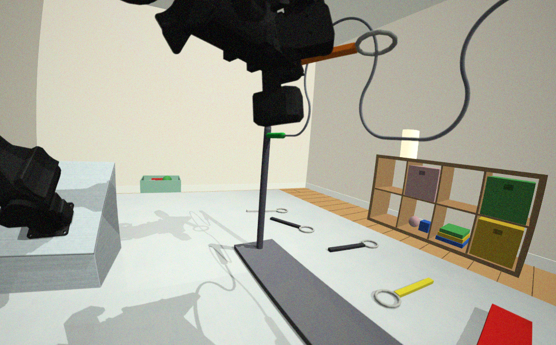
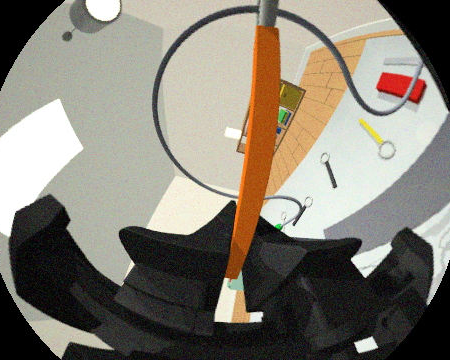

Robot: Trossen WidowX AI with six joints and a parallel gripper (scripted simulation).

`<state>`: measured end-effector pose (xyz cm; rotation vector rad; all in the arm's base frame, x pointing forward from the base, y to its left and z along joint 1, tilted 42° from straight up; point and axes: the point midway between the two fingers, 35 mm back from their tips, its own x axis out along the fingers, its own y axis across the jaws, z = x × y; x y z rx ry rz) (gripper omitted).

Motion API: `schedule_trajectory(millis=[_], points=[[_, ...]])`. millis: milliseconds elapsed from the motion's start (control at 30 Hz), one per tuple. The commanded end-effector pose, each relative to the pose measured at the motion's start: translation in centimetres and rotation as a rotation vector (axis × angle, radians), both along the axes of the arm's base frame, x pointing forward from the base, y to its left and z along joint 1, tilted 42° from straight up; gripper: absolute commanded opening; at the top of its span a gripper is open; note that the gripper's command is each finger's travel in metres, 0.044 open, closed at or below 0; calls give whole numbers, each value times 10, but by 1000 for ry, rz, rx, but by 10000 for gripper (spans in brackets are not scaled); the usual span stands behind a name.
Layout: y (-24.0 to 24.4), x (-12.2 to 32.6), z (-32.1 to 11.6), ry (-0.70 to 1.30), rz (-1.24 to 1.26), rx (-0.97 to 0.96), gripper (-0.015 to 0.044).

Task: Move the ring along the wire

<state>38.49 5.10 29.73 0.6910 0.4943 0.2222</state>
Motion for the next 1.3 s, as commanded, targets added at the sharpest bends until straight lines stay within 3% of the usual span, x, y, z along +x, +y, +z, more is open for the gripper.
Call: schedule_trajectory(millis=[0,1267], points=[[-2,0,-1,1,1,-56,-150],[-19,0,-8,10,33,-573,-150]])
